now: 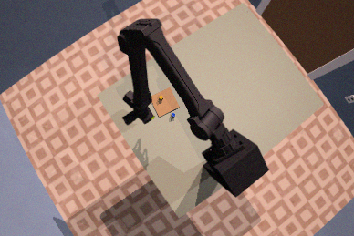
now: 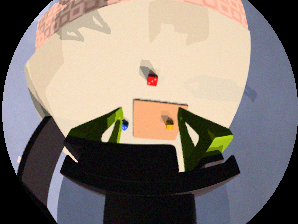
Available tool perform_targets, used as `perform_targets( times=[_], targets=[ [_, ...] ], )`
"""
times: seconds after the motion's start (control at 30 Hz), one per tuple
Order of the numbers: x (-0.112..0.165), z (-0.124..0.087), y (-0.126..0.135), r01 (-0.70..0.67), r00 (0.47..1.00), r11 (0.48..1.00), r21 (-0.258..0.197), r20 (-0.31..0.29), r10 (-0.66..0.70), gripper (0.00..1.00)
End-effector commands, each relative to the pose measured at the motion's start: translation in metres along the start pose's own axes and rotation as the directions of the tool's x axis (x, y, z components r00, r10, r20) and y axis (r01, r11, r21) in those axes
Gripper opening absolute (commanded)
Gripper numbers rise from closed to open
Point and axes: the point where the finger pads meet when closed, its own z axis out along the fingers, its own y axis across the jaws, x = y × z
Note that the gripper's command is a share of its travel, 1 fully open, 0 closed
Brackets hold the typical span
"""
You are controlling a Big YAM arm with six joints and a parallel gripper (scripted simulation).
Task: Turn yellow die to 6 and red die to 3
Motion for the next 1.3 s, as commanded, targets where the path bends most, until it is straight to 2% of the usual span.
perform_targets(
  times=[0.0, 0.37, 0.5, 0.67, 0.77, 0.87, 0.9, 1.13, 1.17, 1.23, 1.27],
  targets=[
    [0.003, -0.005, -0.006, -0.021, 1.000, 1.000, 0.010, -0.002, 0.021, 1.00],
    [0.003, -0.002, -0.005, -0.040, 0.999, 0.999, 0.007, -0.003, 0.040, 1.00],
    [0.005, 0.007, -0.002, -0.154, 0.988, 0.988, 0.004, -0.008, 0.154, 1.00],
    [0.000, 0.011, -0.001, -0.359, 0.933, 0.933, 0.000, -0.001, 0.359, 1.00],
    [0.000, 0.011, -0.001, -0.372, 0.928, 0.928, -0.002, -0.001, 0.372, 1.00],
    [0.004, 0.016, -0.004, -0.511, 0.860, 0.860, 0.008, -0.001, 0.511, 1.00],
    [0.004, 0.016, -0.004, -0.518, 0.855, 0.855, 0.009, -0.001, 0.518, 1.00],
    [-0.002, 0.021, -0.004, -0.711, 0.703, 0.703, 0.004, 0.008, 0.711, 1.00],
    [-0.002, 0.021, -0.004, -0.718, 0.696, 0.696, 0.003, 0.009, 0.718, 1.00],
    [0.003, 0.024, -0.003, -0.774, 0.633, 0.633, 0.005, -0.004, 0.774, 1.00],
    [0.003, 0.024, -0.003, -0.778, 0.628, 0.628, 0.005, -0.005, 0.778, 1.00]
  ],
)
